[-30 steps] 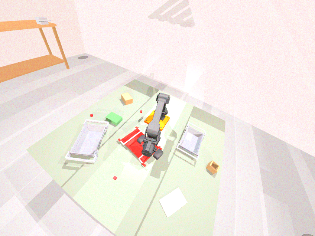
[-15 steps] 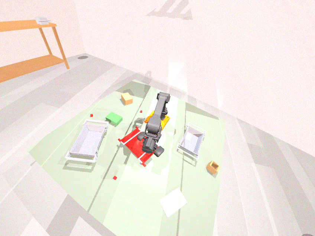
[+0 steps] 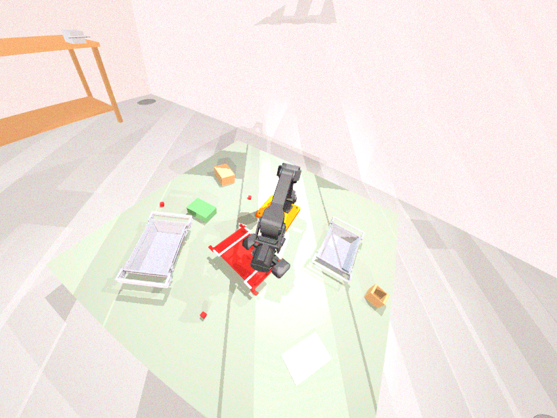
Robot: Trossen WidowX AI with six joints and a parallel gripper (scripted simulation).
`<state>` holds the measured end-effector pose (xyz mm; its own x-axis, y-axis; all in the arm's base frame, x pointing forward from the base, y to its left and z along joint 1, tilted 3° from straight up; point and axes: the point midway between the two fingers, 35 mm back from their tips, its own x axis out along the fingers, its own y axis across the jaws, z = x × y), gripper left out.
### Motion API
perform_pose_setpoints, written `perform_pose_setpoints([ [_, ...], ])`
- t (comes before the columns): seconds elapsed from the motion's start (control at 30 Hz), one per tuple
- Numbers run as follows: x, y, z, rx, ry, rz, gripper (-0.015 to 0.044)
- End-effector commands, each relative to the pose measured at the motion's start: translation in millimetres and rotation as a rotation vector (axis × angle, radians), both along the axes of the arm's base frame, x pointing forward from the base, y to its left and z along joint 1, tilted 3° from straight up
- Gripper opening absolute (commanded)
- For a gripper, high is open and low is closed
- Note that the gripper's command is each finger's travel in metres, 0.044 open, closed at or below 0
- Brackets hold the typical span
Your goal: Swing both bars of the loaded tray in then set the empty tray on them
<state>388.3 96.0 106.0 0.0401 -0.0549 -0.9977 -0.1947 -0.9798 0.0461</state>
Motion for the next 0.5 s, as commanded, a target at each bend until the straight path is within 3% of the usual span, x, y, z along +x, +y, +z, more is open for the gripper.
perform_pose_setpoints([
  [0.0, 0.4, -0.2, -0.3, 0.000, -0.002, 0.000, 0.0087],
  [0.13, 0.4, -0.2, -0.3, 0.000, -0.002, 0.000, 0.0087],
  [0.27, 0.4, -0.2, -0.3, 0.000, -0.002, 0.000, 0.0000],
  [0.47, 0.4, -0.2, -0.3, 0.000, -0.002, 0.000, 0.0000],
])
